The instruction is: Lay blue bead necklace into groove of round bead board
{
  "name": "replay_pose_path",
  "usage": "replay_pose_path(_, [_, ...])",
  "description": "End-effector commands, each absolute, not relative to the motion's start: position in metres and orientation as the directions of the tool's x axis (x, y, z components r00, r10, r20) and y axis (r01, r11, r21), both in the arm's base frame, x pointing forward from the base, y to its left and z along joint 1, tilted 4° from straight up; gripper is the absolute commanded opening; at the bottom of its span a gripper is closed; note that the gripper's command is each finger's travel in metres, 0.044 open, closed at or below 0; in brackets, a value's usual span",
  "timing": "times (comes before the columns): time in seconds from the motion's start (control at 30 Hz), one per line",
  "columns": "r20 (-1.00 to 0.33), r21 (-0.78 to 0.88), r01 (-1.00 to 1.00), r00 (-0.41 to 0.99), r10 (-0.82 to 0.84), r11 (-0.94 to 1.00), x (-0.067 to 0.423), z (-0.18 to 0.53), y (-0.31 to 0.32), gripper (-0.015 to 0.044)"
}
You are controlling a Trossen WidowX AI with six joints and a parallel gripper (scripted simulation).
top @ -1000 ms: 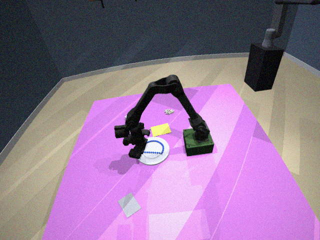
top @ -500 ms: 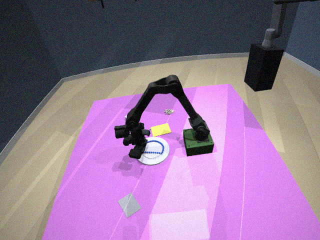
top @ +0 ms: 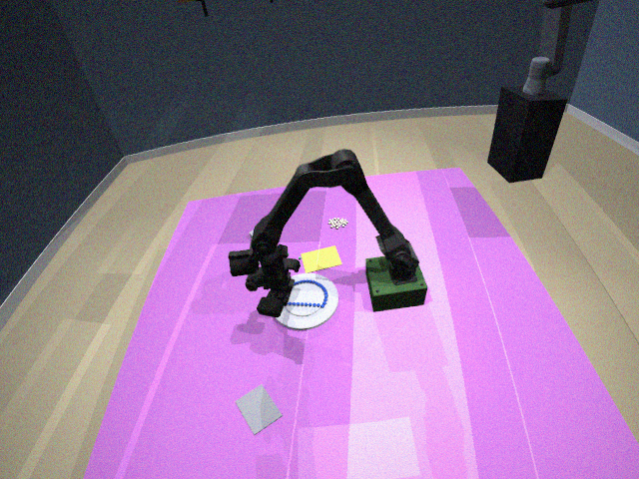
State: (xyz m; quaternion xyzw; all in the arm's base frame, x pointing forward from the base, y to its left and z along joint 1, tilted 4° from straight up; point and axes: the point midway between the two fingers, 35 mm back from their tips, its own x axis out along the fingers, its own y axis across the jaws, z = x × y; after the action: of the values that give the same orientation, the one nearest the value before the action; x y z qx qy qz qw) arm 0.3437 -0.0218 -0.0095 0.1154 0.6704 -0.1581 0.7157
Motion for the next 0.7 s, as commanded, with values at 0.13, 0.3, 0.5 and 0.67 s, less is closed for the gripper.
replay_pose_path(0.13, [-0.996,-0.046,0.381,0.052,-0.072,0.923,0.344,-0.0091,-0.0218,0.0])
replay_pose_path(0.3, [-0.996,-0.048,0.384,0.047,-0.072,0.922,0.3427,-0.004,-0.0215,0.0])
replay_pose_path(0.5, [-0.996,-0.048,0.384,0.047,-0.072,0.922,0.3441,-0.0035,-0.0202,0.0])
replay_pose_path(0.67, [-0.996,-0.047,0.384,0.048,-0.071,0.922,0.3521,-0.0034,-0.0138,0.0])
